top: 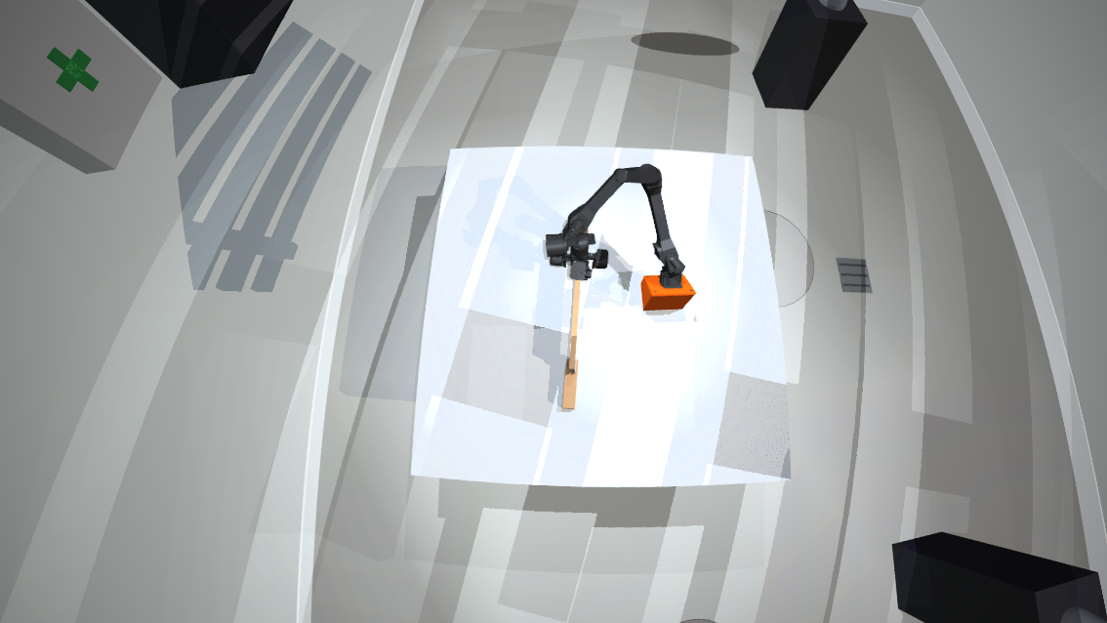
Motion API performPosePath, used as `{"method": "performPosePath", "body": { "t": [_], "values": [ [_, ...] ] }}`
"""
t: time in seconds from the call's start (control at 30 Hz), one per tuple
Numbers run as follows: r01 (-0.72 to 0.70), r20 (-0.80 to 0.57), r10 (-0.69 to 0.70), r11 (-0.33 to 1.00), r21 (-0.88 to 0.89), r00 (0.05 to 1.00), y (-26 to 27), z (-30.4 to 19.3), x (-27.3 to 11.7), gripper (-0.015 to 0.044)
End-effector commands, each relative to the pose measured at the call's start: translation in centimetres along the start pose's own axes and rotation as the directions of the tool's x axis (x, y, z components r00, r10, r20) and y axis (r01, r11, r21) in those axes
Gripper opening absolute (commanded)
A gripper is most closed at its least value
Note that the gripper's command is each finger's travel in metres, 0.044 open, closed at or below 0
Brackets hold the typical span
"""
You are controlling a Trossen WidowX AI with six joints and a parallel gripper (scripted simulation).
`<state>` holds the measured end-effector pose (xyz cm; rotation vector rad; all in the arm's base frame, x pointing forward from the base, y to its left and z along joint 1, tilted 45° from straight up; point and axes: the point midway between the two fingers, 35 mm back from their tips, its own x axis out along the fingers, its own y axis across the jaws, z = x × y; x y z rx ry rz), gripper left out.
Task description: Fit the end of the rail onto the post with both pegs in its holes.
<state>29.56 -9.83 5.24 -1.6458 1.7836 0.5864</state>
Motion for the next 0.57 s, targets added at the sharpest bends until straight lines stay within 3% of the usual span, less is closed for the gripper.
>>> {"method": "performPosePath", "body": {
  "t": [0.0, 0.53],
  "values": [
    [0.006, 0.003, -0.006, 1.000, -0.007, 1.000, -0.09, 2.15, -2.00, 0.0440],
    [0.007, 0.001, -0.007, 1.000, -0.008, 1.000, -0.03, 2.81, -2.68, 0.0440]
  ]
}}
